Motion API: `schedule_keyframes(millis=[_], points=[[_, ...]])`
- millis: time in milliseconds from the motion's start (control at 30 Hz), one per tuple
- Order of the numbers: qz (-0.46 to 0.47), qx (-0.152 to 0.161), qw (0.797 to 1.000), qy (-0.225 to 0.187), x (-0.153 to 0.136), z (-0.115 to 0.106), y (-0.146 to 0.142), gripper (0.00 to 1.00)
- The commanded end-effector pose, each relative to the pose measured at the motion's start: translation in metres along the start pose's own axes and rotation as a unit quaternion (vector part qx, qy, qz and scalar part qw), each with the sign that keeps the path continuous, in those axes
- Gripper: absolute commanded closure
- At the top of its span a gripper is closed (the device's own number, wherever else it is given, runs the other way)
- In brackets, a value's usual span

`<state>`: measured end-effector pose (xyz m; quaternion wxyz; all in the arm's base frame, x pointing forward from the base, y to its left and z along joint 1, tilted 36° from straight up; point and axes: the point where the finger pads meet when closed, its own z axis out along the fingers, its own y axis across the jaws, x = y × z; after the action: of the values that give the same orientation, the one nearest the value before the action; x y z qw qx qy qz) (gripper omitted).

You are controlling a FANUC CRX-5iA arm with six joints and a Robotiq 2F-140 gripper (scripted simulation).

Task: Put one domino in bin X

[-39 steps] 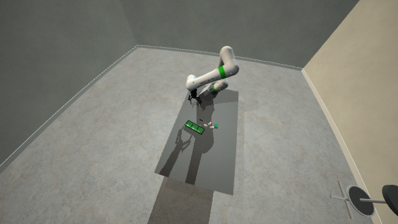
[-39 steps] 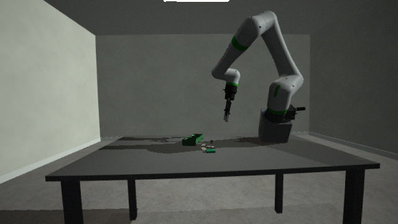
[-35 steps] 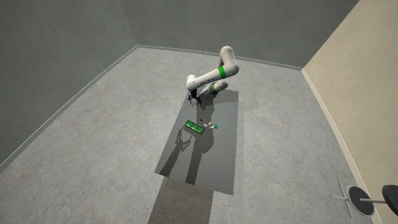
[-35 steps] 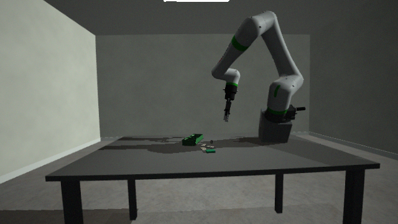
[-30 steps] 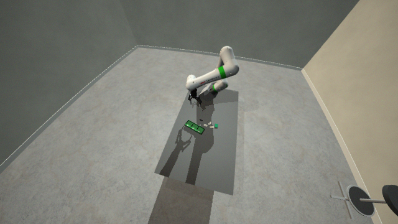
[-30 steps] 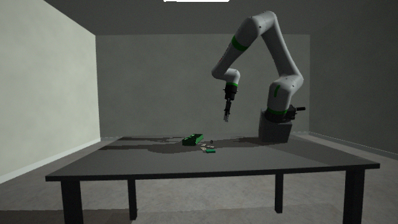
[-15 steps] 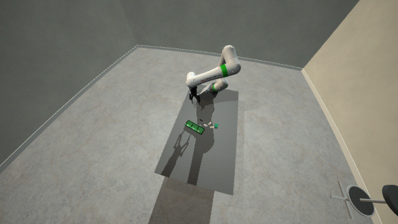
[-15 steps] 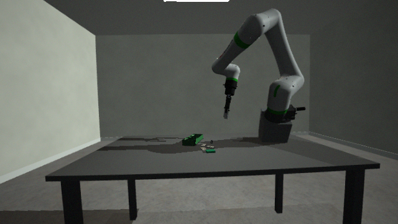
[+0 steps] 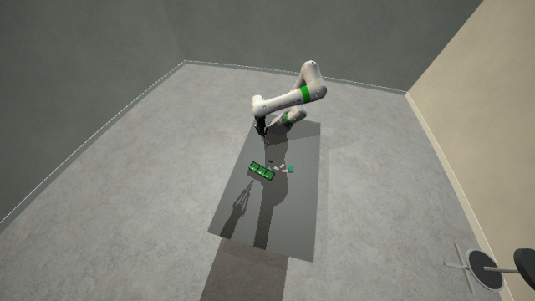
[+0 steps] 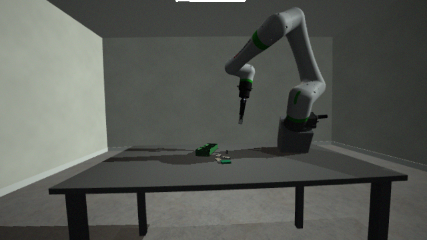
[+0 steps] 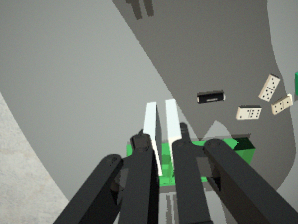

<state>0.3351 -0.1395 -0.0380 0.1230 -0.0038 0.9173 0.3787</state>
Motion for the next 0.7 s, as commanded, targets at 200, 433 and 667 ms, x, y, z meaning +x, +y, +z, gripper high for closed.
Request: schedule_keyframes(millis=[200, 433, 667], points=[[-0.186, 0.006, 0.982, 0.016, -0.020, 0.004, 0.016, 0.95], [-0.299, 0.008, 0.954, 0.028, -0.031, 0.006, 0.026, 0.95], [-0.414, 0.007, 0.910, 0.041, -0.041, 0.009, 0.037, 0.95]])
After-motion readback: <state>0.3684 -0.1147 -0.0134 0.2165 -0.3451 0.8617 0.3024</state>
